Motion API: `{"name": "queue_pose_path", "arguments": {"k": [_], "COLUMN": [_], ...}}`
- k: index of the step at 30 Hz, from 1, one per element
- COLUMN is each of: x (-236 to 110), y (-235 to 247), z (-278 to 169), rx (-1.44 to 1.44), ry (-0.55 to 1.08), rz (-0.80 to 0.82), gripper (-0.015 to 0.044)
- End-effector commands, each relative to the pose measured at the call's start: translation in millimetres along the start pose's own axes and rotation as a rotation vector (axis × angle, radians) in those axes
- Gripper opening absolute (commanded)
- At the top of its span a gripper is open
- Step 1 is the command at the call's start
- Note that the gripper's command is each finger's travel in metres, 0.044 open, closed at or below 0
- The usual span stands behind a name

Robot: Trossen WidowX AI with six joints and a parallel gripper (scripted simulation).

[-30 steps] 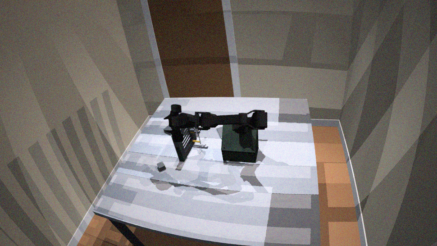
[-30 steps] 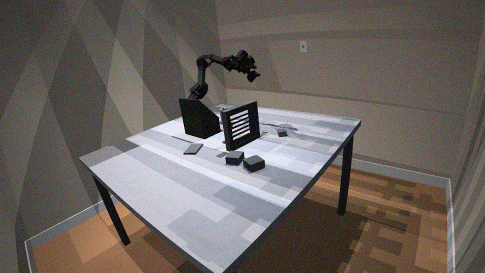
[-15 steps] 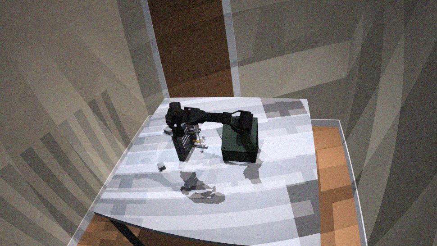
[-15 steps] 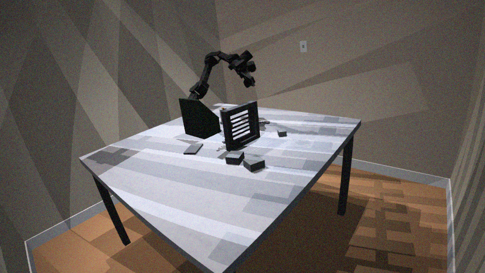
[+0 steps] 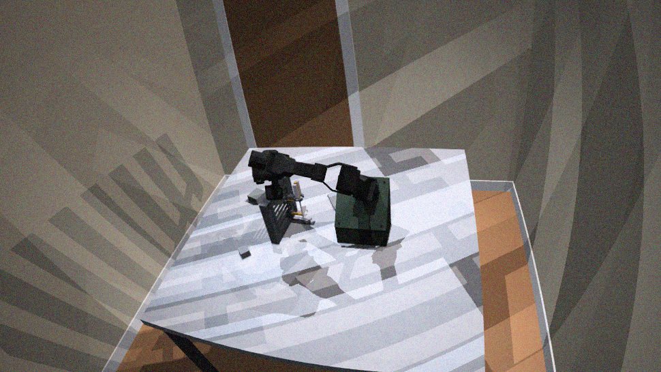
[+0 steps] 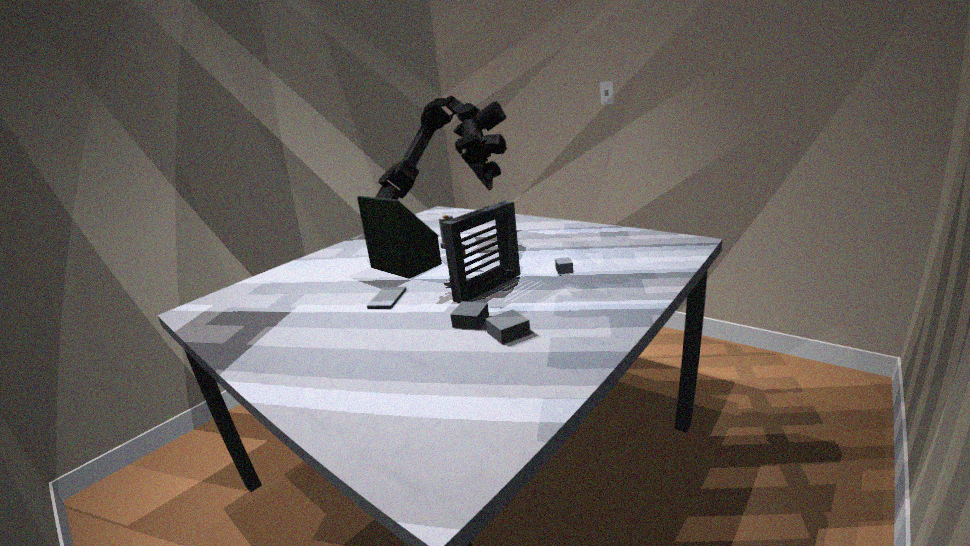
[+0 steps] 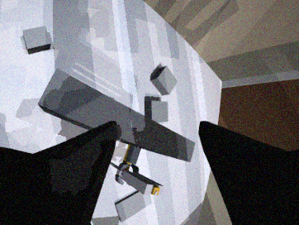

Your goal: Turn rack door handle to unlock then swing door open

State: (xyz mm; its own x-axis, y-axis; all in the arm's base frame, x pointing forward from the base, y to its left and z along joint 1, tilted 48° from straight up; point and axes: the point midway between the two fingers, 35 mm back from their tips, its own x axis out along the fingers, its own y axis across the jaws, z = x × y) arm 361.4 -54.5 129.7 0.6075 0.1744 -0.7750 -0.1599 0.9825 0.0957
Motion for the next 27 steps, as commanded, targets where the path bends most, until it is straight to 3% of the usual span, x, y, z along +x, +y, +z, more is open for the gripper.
{"name": "queue_pose_path", "arguments": {"k": [1,27], "x": [7,38], "y": [-5,-32], "z": [-9,-89], "rx": [0.021,0.336], "ry": [0.063,0.444], "rz": [0.041,0.415], "gripper": [0.0285,0.0285]}}
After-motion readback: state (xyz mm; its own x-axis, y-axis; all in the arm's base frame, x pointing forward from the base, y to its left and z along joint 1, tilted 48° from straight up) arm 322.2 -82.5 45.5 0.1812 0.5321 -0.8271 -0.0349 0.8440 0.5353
